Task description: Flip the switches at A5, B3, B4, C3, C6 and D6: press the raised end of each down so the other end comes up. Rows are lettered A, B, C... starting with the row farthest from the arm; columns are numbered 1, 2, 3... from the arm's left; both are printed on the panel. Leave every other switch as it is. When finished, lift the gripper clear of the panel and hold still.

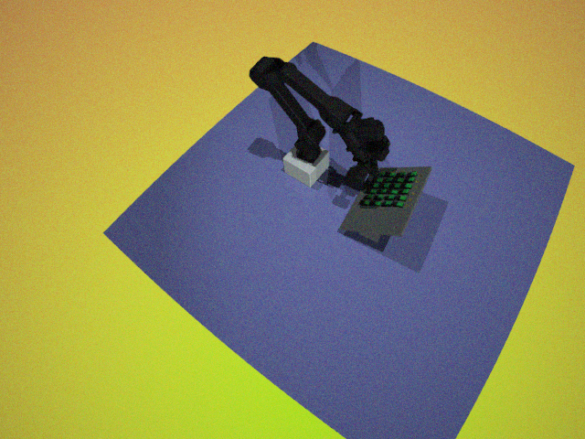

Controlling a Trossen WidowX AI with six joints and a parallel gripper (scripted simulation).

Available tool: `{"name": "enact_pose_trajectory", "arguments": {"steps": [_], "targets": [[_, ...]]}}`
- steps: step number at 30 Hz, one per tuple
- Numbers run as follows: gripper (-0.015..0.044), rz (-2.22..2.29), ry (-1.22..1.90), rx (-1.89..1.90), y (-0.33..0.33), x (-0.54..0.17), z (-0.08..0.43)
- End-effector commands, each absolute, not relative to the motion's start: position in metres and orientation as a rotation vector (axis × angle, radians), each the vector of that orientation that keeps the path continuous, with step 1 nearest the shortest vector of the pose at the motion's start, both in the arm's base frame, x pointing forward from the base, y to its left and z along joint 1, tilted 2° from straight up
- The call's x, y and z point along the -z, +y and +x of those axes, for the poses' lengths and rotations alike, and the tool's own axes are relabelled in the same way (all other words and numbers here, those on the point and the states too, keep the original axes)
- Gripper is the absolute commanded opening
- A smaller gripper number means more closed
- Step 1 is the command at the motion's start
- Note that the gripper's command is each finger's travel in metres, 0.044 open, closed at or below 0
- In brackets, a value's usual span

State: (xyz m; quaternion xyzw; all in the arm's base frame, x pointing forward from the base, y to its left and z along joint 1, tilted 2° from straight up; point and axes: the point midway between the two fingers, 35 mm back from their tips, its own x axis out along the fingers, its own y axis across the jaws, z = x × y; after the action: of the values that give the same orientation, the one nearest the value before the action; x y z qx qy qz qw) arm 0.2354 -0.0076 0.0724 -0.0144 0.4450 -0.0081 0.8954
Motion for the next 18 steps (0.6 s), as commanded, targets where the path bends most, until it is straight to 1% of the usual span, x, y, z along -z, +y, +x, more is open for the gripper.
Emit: {"name": "enact_pose_trajectory", "arguments": {"steps": [1, 18], "targets": [[0.0000, -0.027, 0.918, 0.024, -0.0084, -0.0651, 0.2374], [0.0000, -0.027, 0.918, 0.024, -0.0087, -0.0557, 0.2439]]}}
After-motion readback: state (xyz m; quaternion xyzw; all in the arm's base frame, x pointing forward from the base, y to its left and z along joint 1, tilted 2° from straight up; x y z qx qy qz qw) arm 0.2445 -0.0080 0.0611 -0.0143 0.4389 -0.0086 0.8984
